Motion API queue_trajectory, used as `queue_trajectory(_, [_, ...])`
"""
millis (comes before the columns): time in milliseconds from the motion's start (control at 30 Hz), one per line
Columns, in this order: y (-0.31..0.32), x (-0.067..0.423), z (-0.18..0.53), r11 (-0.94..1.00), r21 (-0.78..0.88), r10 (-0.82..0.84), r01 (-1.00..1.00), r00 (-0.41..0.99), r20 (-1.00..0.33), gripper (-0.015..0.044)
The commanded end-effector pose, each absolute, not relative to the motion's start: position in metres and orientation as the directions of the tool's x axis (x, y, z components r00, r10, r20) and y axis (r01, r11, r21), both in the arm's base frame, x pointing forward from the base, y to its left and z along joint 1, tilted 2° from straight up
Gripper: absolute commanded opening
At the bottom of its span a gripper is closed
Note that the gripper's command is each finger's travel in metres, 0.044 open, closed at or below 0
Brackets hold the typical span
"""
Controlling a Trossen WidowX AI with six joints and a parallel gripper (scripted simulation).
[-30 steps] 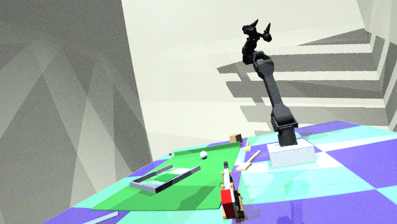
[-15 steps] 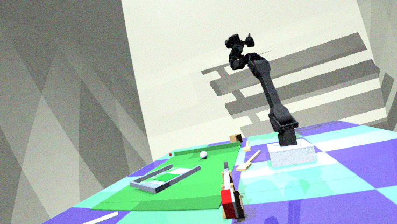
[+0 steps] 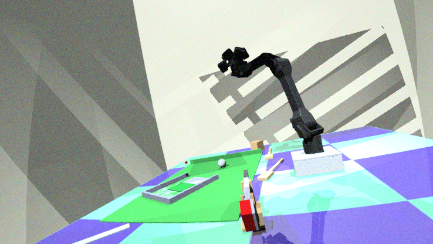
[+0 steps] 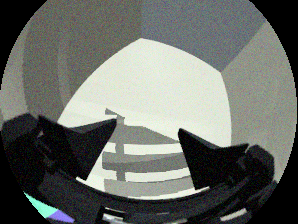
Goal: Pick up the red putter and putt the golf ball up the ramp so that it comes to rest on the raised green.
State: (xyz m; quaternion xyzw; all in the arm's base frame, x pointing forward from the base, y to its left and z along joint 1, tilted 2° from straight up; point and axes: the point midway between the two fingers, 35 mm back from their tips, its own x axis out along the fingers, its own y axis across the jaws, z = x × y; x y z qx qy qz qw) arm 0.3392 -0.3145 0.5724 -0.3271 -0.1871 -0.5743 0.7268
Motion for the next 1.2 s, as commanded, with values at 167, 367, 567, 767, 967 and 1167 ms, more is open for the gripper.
queue_trajectory(167, [-0.245, 0.440, 0.502, 0.382, -0.545, -0.642, 0.746, 0.638, 0.424, 0.0440])
queue_trajectory(367, [-0.175, 0.490, 0.447, 0.530, -0.677, -0.505, 0.511, 0.831, 0.232, 0.0440])
queue_trajectory(567, [-0.094, 0.516, 0.395, 0.630, -0.736, -0.319, 0.250, 0.947, 0.049, 0.0440])
queue_trajectory(767, [-0.018, 0.521, 0.334, 0.632, -0.773, -0.131, -0.049, 0.977, -0.168, 0.0440])
queue_trajectory(967, [0.061, 0.501, 0.265, 0.539, -0.753, 0.061, -0.378, 0.909, -0.413, 0.0440])
queue_trajectory(1167, [0.131, 0.453, 0.204, 0.381, -0.656, 0.218, -0.652, 0.752, -0.622, 0.0440])
